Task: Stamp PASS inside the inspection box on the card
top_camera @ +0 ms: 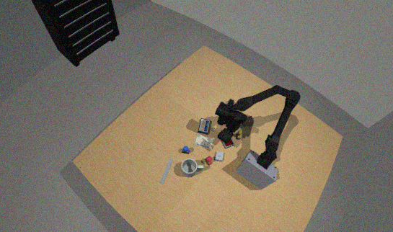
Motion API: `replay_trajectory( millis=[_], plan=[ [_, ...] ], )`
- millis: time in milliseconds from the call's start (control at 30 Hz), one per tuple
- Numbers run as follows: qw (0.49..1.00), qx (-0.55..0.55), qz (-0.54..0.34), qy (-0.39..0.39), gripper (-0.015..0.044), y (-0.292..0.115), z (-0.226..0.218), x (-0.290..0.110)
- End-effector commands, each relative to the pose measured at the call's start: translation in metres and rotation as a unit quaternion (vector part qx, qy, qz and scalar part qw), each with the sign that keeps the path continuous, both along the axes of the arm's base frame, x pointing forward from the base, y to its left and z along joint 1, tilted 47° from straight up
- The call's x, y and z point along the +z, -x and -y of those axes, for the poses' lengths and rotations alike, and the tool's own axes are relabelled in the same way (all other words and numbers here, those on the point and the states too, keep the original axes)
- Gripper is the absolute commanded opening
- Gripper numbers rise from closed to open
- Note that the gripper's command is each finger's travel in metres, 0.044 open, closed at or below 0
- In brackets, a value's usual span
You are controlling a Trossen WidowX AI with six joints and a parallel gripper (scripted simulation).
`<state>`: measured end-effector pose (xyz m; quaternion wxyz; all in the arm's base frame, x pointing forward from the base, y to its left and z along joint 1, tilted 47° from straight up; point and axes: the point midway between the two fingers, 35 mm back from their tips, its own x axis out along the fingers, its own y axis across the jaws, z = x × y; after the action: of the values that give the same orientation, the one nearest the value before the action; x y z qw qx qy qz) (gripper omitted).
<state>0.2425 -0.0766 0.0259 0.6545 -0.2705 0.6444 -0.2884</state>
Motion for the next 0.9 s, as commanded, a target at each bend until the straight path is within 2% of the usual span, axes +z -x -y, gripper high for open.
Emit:
replay_trajectory(
  millis=[0, 867],
  plan=[
    [1.0, 0.001, -0.003, -0.001, 0.0, 0.001, 0.002, -0.003],
    [1.0, 0.001, -0.001, -0.002, 0.0, 0.001, 0.014, -0.015]
  ],
)
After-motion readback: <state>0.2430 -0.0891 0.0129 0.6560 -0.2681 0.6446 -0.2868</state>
